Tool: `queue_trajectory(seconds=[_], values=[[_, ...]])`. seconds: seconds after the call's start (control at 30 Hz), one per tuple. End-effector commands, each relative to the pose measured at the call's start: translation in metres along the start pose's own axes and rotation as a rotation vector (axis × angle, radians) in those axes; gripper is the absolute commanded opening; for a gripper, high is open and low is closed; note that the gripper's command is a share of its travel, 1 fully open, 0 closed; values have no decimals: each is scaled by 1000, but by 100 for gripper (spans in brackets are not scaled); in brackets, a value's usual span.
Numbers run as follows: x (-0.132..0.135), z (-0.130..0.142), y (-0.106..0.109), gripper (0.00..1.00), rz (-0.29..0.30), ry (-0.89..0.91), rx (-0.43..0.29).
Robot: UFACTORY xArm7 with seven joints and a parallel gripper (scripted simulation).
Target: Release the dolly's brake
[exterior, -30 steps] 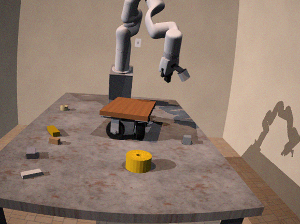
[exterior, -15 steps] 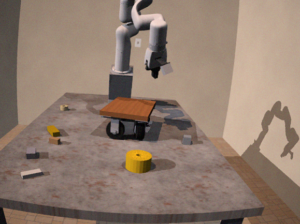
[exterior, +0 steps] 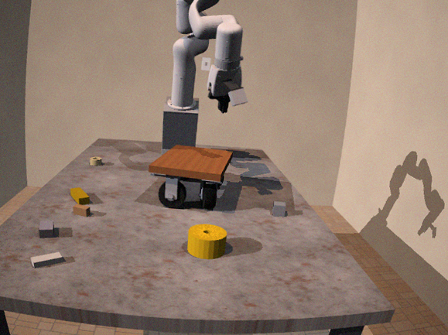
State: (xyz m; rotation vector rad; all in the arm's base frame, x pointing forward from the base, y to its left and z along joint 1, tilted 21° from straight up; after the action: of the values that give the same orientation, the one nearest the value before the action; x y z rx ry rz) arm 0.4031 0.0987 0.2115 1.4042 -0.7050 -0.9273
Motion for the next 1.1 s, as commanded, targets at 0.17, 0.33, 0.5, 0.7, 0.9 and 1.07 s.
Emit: queue_trajectory(seconds=[0.17,0.33,0.5,0.7,0.9,1.07], values=[[53,33,37,0,67,-197,62],[53,33,37,0,67,-197,62],[79,56,51,0,110,-296,93],[79,56,51,0,110,-296,93],[79,56,51,0,110,-296,93],[84,68,22,0,186,-124,124]])
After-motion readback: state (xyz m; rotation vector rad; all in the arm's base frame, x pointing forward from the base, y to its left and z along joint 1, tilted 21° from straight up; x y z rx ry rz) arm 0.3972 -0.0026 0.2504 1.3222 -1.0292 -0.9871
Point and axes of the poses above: the point where the finger pads meet when closed, its own y axis back along the fingers, its own x axis across the jaws, z = x × y, the point moved 1 cm from there along y, back along the fingers, and after that the axes turned 12 degrees about y, right-handed, at the moved point
